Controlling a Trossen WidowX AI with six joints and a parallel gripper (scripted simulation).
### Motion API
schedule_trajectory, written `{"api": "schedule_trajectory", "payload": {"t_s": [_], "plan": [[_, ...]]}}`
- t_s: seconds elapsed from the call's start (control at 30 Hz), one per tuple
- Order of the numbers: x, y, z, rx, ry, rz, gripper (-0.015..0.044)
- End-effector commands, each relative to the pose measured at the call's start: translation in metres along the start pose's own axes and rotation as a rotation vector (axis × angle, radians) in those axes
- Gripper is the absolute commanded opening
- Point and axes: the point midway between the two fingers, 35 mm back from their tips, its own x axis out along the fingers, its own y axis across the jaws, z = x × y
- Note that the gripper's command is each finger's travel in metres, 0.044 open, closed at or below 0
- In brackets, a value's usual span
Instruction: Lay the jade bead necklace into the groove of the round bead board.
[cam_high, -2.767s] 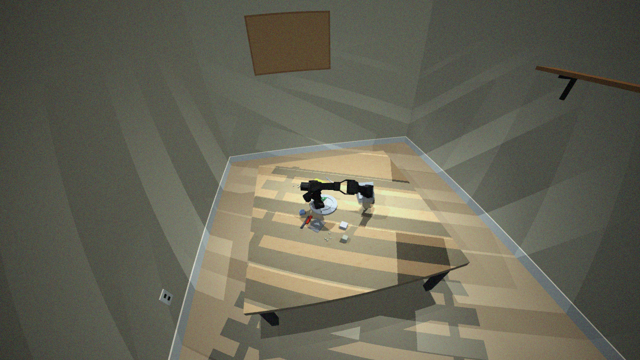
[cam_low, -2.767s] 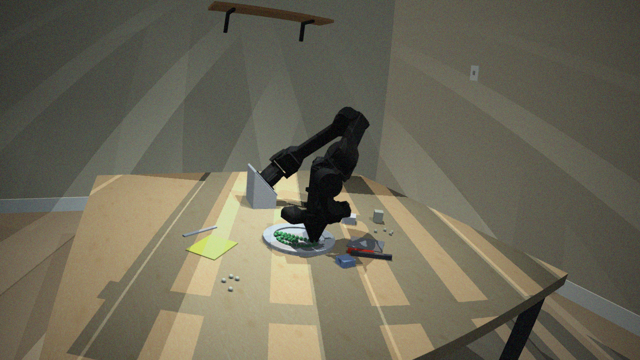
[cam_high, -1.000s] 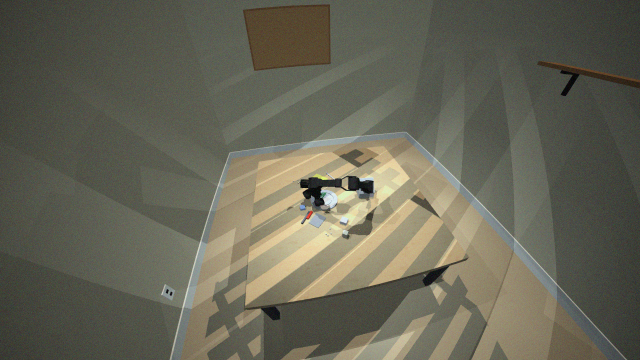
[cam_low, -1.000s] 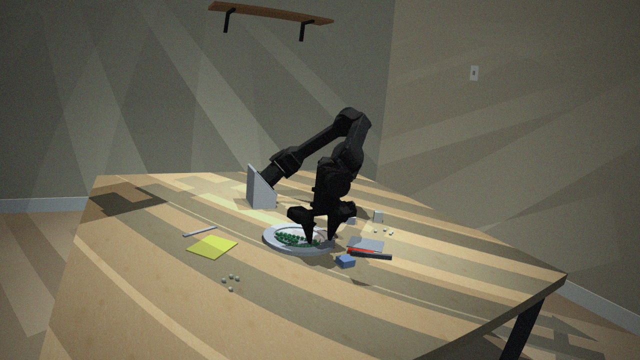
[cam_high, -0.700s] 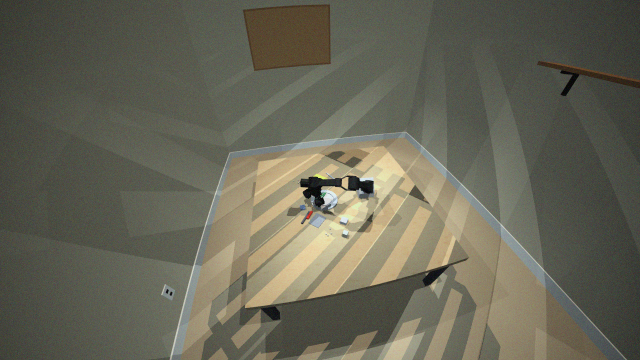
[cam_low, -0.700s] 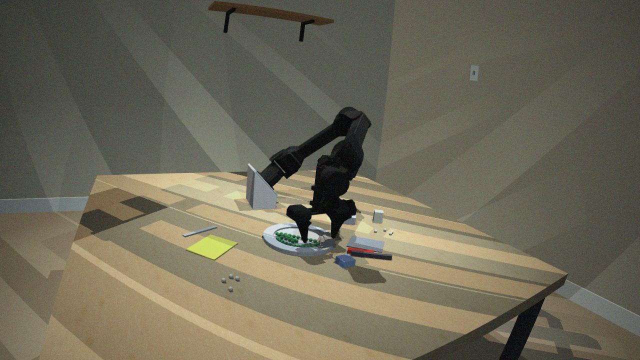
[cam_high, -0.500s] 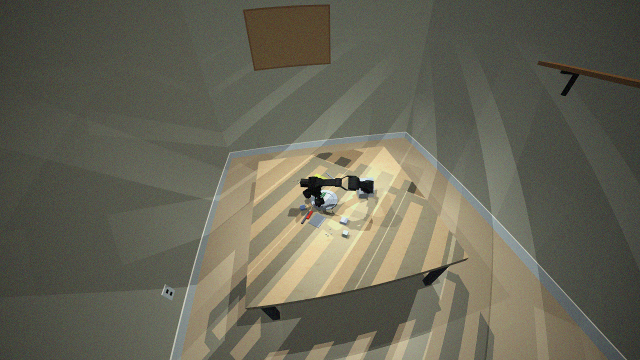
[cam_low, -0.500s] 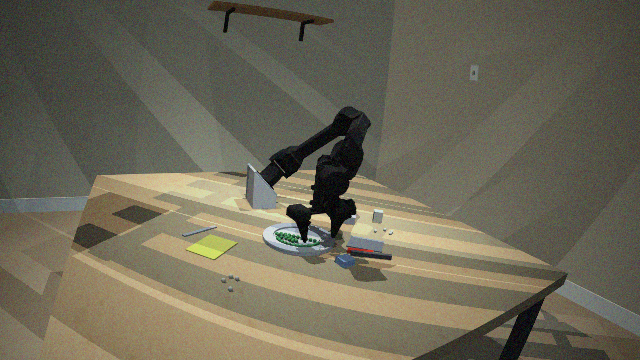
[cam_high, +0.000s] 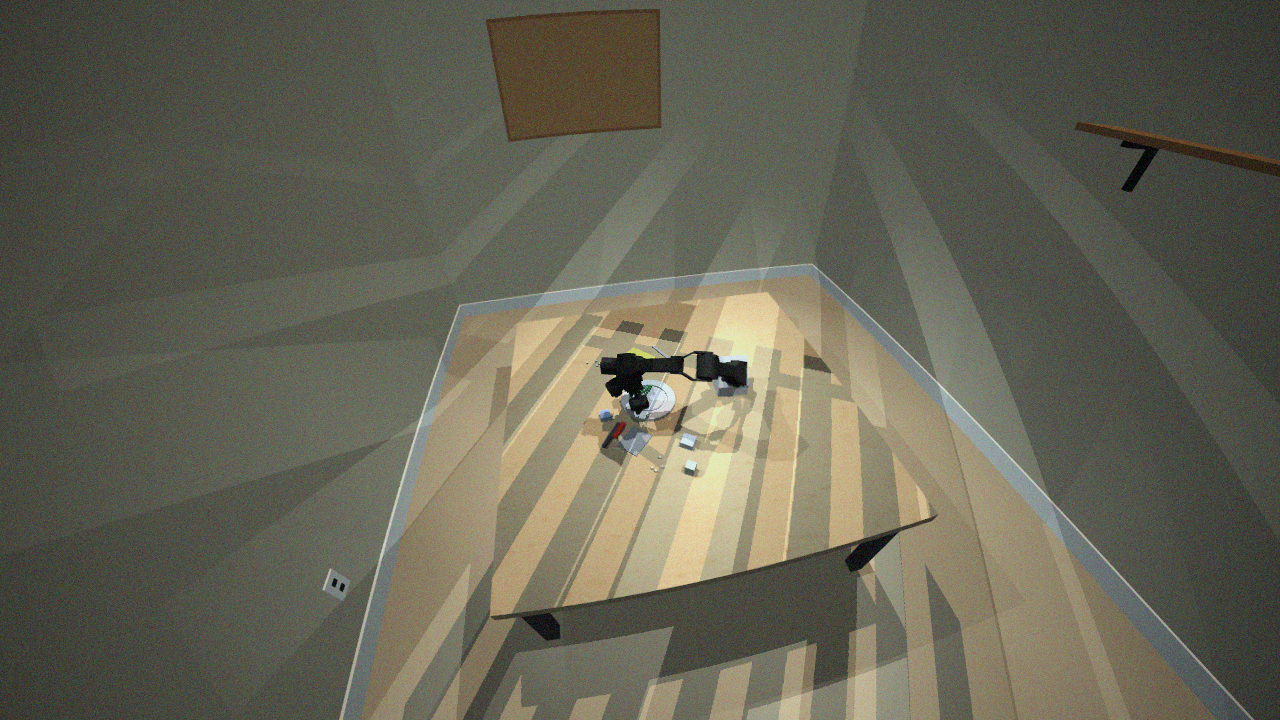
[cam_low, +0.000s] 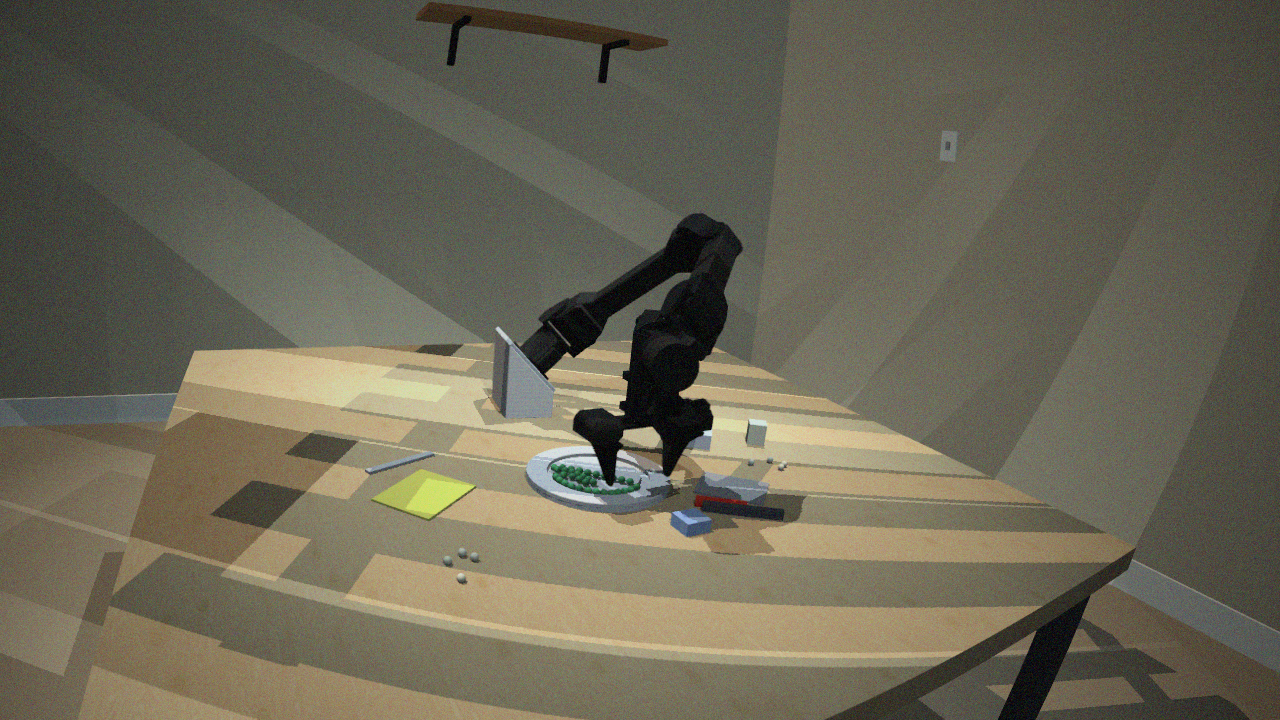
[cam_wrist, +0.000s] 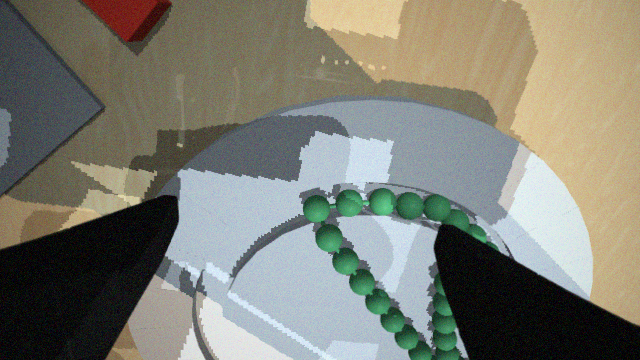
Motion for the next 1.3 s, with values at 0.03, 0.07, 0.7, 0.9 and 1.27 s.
{"api": "schedule_trajectory", "payload": {"t_s": [0.03, 0.07, 0.7, 0.9, 1.27], "plan": [[-0.010, -0.002, -0.002, -0.031, -0.001, 0.000, 0.0361], [-0.016, -0.004, -0.004, -0.051, -0.001, -0.001, 0.0335], [-0.020, -0.010, -0.006, -0.100, -0.009, -0.003, 0.0120], [-0.010, -0.009, -0.007, -0.099, -0.006, -0.002, 0.0120], [0.007, -0.008, -0.008, -0.099, -0.001, 0.001, 0.0120]]}}
